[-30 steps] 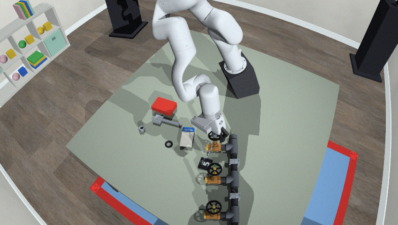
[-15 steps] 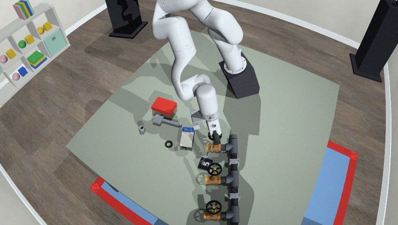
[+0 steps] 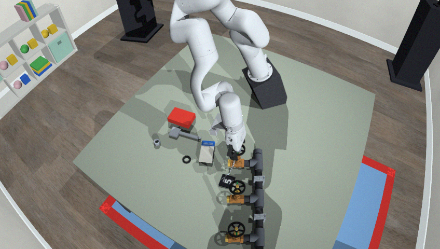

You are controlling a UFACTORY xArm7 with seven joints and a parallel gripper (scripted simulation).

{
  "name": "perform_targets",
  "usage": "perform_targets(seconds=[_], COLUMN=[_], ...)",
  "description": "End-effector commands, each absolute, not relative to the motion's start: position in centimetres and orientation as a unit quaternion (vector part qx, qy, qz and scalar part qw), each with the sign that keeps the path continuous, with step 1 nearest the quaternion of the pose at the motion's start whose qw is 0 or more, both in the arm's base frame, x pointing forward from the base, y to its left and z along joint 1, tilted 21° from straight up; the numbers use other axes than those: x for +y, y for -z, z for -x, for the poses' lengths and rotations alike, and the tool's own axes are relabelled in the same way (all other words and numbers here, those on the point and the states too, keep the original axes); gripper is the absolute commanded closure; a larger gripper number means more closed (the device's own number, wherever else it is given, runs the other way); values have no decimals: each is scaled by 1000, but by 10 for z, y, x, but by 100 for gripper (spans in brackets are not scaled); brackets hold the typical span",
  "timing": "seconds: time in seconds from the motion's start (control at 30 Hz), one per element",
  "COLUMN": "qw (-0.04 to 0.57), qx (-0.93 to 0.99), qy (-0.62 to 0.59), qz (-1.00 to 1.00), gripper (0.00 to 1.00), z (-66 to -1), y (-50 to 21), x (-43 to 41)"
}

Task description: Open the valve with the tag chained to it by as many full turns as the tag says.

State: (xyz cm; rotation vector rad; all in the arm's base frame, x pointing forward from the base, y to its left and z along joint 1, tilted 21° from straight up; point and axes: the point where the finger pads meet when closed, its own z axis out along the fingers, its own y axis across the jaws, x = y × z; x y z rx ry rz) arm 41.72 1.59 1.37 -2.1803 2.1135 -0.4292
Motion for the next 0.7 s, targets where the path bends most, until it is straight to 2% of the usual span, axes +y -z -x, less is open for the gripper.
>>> perform_targets(seconds=[0.0,0.5,0.53,0.67], qw=[50,50,50,50], qx=[711,711,711,711], qy=[206,206,206,206], qz=[671,671,671,671], gripper=[0,0,100,100], z=[-418,-418,-418,-418], y=[-14,-14,-14,-14], x=[17,17,17,17])
